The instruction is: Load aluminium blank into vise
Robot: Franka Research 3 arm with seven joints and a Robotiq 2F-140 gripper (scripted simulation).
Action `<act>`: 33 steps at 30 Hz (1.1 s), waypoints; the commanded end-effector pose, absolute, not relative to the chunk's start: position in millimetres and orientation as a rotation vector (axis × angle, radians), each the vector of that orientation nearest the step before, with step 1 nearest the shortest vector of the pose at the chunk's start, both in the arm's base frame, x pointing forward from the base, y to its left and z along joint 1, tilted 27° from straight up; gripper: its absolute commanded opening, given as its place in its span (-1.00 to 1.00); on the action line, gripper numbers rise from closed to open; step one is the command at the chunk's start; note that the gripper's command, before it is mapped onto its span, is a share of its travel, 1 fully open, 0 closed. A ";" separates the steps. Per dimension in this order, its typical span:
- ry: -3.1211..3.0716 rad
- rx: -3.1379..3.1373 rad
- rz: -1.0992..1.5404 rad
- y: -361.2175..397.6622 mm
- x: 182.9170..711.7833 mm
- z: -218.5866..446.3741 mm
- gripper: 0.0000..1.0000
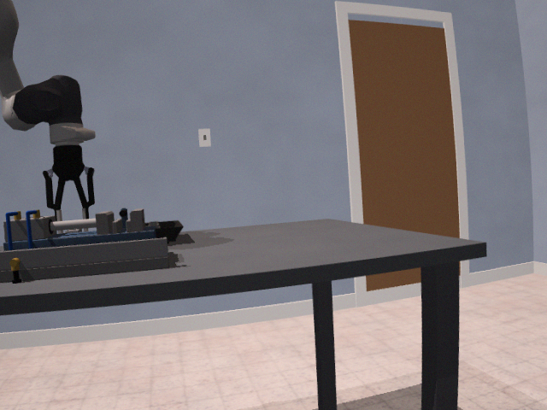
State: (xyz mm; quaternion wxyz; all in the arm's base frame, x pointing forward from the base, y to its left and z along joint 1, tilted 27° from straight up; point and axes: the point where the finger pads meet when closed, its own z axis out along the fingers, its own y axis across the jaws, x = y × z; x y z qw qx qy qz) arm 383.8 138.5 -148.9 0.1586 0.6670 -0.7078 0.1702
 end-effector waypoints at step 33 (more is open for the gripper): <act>-2.019 1.913 0.487 139.4 384.2 -150.0 -1.00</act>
